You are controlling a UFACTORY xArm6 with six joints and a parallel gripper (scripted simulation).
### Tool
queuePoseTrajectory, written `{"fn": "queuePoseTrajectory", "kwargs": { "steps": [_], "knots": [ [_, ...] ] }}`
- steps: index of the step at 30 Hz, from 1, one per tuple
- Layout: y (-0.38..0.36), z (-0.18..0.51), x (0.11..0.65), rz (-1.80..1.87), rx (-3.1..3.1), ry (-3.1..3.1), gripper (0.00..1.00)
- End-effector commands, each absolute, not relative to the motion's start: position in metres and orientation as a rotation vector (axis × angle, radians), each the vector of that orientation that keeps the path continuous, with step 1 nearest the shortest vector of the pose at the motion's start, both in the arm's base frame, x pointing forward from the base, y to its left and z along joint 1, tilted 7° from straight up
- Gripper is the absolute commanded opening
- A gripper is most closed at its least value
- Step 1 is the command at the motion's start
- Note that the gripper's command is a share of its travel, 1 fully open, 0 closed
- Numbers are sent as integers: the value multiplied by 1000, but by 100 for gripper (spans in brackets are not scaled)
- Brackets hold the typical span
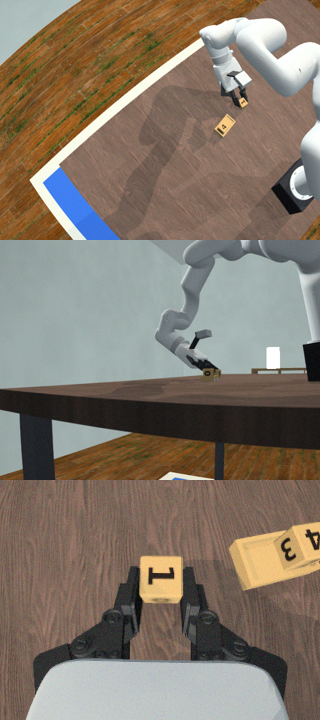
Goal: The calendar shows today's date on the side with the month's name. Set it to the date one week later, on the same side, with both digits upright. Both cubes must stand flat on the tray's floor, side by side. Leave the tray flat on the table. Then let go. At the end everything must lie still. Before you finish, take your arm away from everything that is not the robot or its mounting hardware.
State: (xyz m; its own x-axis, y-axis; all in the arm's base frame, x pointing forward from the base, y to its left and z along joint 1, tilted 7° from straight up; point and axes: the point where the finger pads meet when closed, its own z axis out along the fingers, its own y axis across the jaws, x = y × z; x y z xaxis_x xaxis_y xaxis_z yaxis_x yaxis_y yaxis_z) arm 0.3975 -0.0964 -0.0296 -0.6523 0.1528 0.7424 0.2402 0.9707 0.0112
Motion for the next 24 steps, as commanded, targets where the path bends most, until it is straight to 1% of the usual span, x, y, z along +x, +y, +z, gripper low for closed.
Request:
{"fn": "queuePoseTrajectory", "kwargs": {
  "steps": [1,24],
  "knots": [
    [-97,-28,399,-137,-274,-2296,27],
    [-97,-33,399,-137,-274,-2296,27]
  ]
}}
